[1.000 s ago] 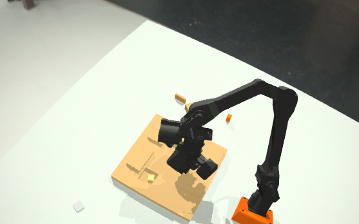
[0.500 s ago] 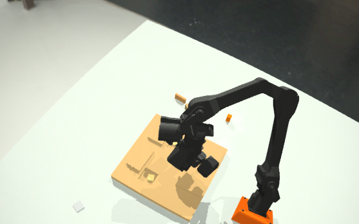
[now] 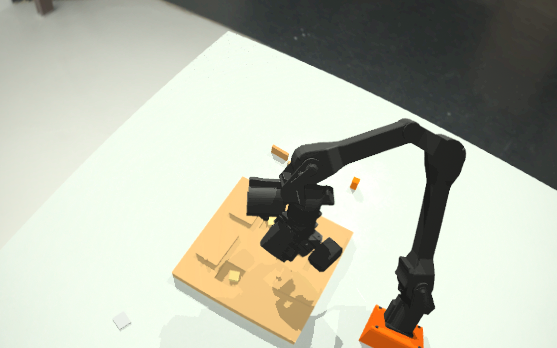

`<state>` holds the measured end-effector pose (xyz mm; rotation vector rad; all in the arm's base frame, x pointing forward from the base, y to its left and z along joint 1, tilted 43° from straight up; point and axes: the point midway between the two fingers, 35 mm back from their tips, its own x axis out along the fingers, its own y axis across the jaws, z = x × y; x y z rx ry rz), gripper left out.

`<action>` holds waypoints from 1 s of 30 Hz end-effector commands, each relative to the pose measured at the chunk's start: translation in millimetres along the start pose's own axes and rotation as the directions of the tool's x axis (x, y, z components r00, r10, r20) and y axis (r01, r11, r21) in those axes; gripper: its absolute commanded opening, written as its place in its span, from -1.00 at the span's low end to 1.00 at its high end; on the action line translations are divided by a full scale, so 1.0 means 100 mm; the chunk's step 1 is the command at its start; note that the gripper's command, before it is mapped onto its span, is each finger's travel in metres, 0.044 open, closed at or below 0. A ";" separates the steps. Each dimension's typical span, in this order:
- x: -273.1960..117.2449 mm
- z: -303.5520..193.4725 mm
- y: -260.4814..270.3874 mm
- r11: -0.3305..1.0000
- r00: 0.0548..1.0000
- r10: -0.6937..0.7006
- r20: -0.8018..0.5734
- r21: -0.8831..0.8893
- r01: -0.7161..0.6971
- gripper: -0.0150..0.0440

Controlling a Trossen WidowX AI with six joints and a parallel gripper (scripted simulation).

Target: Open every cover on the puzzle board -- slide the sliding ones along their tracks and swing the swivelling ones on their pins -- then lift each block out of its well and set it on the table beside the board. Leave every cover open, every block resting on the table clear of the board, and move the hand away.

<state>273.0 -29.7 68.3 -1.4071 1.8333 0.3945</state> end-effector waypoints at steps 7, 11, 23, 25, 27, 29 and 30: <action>-0.26 0.01 -0.01 1.000 1.000 0.001 0.007 0.005 -0.001 -0.22; -0.37 0.01 0.00 1.000 1.000 0.001 0.007 0.005 -0.001 -0.22; -0.51 0.21 0.05 1.000 1.000 0.002 0.016 0.003 -0.002 -0.22; -0.52 0.28 0.07 1.000 1.000 0.002 0.019 0.003 -0.002 -0.22; -0.54 0.36 0.09 1.000 1.000 0.003 0.021 0.002 -0.003 -0.22; -0.55 0.43 0.12 1.000 1.000 0.003 0.024 0.002 -0.003 -0.22; -0.55 0.47 0.13 1.000 1.000 0.003 0.025 0.001 -0.003 -0.22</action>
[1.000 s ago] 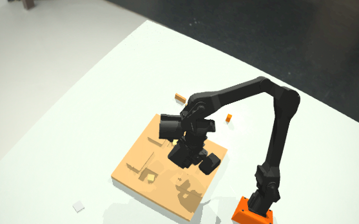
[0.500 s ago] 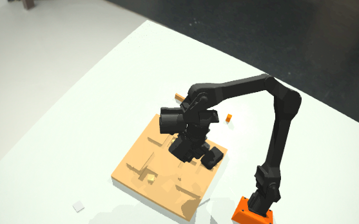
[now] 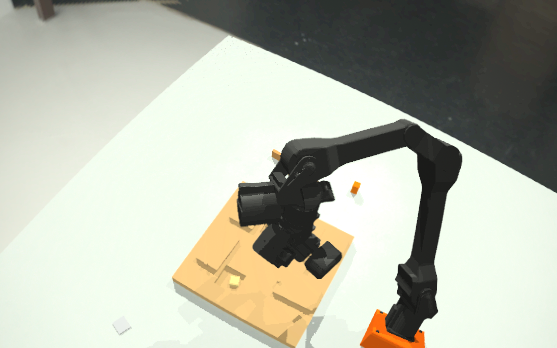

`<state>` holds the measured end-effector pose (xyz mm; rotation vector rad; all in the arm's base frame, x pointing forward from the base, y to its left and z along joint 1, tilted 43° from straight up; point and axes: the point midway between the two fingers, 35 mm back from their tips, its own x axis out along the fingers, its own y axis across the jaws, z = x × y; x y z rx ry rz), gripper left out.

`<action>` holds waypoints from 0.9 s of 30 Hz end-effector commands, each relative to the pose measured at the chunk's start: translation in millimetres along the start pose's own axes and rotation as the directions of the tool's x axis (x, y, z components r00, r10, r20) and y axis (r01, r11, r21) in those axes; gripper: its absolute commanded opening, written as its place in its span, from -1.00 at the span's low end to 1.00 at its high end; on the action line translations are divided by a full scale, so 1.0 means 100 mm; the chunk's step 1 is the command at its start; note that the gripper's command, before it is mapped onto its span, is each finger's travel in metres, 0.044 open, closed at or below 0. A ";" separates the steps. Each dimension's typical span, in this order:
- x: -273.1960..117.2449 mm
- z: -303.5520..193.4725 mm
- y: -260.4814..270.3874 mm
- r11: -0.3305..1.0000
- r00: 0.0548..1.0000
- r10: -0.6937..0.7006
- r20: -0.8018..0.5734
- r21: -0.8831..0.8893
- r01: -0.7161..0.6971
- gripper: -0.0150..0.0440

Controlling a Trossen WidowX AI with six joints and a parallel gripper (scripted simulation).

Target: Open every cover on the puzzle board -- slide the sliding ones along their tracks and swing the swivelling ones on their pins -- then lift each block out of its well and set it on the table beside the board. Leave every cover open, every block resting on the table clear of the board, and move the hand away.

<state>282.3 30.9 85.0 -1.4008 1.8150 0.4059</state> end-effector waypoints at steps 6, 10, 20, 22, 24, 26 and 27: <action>-0.03 0.36 0.13 1.000 1.000 0.007 0.011 0.000 -0.007 -0.22; -0.04 0.50 0.20 1.000 1.000 0.008 0.014 -0.001 -0.008 -0.22; -0.06 0.85 0.40 1.000 1.000 0.010 0.018 -0.002 -0.010 -0.22; -0.06 0.91 0.45 1.000 1.000 0.011 0.018 -0.002 -0.011 -0.22; -0.06 0.98 0.49 1.000 1.000 0.011 0.019 -0.002 -0.011 -0.22; -0.06 1.04 0.54 1.000 1.000 0.011 0.018 -0.002 -0.011 -0.22; -0.06 1.07 0.57 1.000 1.000 0.012 0.018 -0.002 -0.012 -0.22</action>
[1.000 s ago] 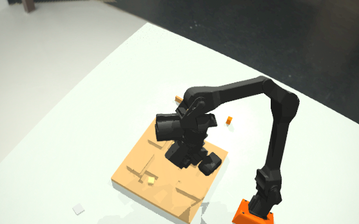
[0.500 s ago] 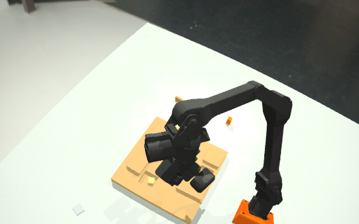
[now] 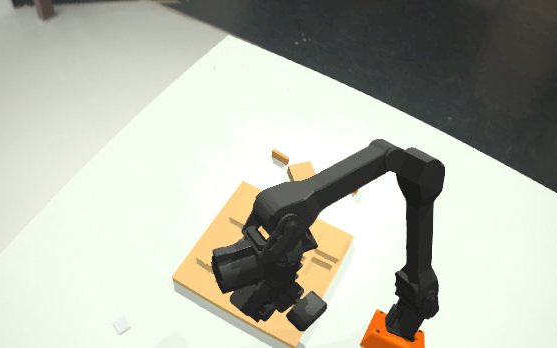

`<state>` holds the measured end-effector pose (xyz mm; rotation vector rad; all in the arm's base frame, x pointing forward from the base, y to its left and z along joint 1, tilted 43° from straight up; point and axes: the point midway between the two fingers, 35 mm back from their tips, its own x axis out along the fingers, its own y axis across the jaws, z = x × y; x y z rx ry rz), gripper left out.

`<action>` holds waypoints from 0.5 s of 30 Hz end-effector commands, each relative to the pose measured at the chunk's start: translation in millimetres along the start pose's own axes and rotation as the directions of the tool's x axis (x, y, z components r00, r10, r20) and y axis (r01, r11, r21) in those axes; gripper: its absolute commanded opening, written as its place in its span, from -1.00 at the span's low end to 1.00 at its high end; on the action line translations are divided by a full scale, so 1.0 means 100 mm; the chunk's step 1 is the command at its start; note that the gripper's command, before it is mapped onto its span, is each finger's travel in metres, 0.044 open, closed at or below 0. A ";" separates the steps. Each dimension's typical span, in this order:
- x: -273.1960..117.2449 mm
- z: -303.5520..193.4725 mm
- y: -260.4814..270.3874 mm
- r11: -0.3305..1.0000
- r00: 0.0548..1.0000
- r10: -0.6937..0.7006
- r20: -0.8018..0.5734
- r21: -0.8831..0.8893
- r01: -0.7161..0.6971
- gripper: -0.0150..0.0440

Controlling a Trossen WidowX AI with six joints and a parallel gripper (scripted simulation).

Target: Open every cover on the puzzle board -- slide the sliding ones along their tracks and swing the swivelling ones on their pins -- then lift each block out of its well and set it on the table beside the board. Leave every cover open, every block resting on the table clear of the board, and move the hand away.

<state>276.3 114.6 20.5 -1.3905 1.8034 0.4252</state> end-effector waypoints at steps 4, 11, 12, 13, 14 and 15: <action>0.02 0.25 0.19 1.000 1.000 0.007 -0.003 0.003 -0.007 -0.22; 0.05 0.46 0.38 1.000 1.000 0.007 -0.006 0.004 -0.007 -0.22; 0.05 0.49 0.41 1.000 1.000 0.007 -0.007 0.004 -0.007 -0.22; 0.06 0.52 0.44 1.000 1.000 0.007 -0.008 0.004 -0.006 -0.22; 0.06 0.54 0.47 1.000 1.000 0.006 -0.008 0.005 -0.006 -0.22; 0.07 0.57 0.50 1.000 1.000 0.006 -0.009 0.005 -0.006 -0.22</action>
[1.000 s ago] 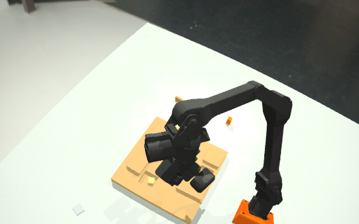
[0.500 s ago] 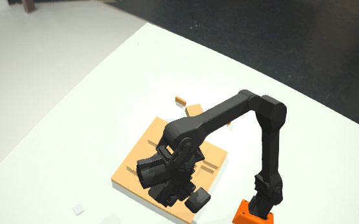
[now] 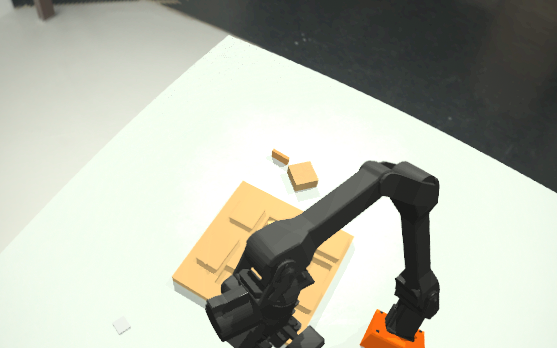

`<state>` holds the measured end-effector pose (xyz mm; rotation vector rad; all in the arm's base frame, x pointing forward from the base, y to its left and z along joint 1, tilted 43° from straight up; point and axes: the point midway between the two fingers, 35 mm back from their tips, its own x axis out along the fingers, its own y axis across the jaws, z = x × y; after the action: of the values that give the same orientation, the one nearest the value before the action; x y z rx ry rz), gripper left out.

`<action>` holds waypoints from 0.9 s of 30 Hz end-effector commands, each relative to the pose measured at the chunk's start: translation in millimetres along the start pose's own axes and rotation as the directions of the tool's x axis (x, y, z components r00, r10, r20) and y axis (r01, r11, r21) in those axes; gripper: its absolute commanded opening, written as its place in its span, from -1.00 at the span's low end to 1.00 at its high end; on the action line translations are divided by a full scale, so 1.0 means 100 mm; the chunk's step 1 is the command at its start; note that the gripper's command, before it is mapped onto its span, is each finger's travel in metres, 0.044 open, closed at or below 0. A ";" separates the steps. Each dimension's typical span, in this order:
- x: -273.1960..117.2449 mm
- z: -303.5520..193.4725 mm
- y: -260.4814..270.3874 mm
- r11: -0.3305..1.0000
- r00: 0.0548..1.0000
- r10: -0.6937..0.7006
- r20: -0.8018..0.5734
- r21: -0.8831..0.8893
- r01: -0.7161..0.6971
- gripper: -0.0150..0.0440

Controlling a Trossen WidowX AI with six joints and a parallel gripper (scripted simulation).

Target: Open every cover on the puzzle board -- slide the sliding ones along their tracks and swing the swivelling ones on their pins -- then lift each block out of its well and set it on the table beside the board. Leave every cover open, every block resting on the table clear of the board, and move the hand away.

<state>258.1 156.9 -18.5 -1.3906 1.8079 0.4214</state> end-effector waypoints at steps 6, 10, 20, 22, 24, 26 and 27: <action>0.07 0.27 0.29 1.000 1.000 0.004 -0.011 0.006 -0.004 -0.22; 0.09 0.36 0.41 1.000 1.000 0.003 -0.015 0.007 -0.003 -0.22; 0.19 0.39 0.43 1.000 1.000 0.002 -0.016 0.008 -0.002 -0.22; 0.22 0.39 0.42 1.000 1.000 0.002 -0.016 0.008 -0.002 -0.22; 0.26 0.40 0.42 1.000 1.000 0.002 -0.015 0.008 -0.002 -0.22; 0.29 0.40 0.42 1.000 1.000 0.002 -0.015 0.008 -0.002 -0.22; 0.31 0.40 0.42 1.000 1.000 0.002 -0.015 0.008 -0.002 -0.22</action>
<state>234.0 184.6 -68.2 -1.3809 1.8119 0.4056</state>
